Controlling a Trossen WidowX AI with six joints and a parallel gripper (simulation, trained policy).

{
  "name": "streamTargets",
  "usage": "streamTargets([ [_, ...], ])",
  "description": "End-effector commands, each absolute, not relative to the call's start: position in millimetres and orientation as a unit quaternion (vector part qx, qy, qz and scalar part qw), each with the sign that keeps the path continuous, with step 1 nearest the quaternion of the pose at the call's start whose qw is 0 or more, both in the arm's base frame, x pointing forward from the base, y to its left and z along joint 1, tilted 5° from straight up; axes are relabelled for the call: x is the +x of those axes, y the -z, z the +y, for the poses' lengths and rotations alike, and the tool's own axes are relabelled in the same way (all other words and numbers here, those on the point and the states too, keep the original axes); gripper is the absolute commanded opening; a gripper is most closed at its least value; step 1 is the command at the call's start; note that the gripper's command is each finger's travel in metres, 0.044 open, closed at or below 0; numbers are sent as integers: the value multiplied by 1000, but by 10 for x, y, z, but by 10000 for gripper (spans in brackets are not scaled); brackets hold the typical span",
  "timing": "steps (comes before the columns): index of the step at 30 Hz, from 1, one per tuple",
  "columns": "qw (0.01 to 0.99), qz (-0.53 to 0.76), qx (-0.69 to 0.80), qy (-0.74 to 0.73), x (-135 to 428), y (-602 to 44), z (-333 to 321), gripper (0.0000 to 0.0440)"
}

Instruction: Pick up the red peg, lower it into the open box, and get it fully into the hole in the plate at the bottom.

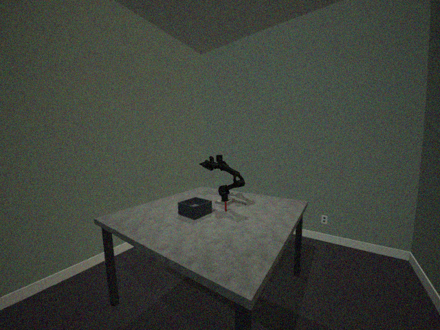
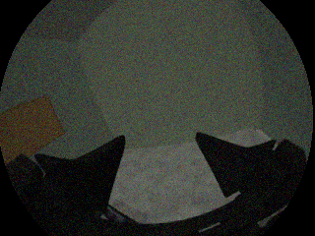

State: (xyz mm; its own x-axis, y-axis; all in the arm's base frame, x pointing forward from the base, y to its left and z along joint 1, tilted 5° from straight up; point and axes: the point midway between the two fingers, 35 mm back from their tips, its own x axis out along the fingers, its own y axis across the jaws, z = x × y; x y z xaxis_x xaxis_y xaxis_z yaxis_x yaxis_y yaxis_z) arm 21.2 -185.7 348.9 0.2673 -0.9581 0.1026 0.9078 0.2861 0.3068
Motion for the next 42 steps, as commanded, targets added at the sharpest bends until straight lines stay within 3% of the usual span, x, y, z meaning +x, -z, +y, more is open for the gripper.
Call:
streamTargets([
  [1,795,-117,149,576,305,-3376,-1964,440],
  [21,789,73,367,487,1109,-2687,-1983,440],
  [42,757,336,406,387,1889,-2188,-1217,440],
])
